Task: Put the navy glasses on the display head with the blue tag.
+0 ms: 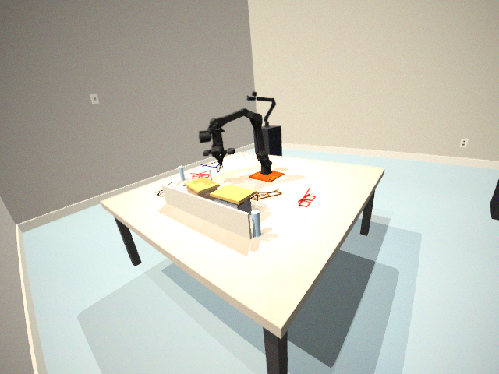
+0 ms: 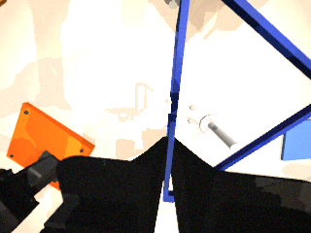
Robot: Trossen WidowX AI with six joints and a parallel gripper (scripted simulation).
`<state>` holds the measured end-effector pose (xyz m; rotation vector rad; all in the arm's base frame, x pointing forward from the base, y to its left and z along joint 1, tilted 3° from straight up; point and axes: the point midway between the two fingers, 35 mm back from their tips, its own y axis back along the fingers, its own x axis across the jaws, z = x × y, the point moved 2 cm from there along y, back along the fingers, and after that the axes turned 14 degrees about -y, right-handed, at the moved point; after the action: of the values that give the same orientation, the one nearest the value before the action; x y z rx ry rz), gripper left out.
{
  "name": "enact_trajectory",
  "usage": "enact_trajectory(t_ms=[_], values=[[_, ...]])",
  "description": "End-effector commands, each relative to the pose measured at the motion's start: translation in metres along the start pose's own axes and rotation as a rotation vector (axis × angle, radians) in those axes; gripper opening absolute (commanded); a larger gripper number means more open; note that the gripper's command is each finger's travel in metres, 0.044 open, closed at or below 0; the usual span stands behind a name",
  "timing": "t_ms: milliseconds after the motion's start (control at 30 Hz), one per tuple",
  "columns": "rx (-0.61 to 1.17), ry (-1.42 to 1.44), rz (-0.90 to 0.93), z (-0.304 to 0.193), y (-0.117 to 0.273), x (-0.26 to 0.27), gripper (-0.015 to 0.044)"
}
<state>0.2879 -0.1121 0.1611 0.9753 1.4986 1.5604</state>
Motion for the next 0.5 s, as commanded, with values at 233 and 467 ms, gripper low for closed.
enact_trajectory(t_ms=[233, 467], values=[[0.007, 0.005, -0.003, -0.025, -0.002, -0.055, 0.0], [0.007, 0.005, -0.003, -0.025, -0.006, -0.056, 0.0]])
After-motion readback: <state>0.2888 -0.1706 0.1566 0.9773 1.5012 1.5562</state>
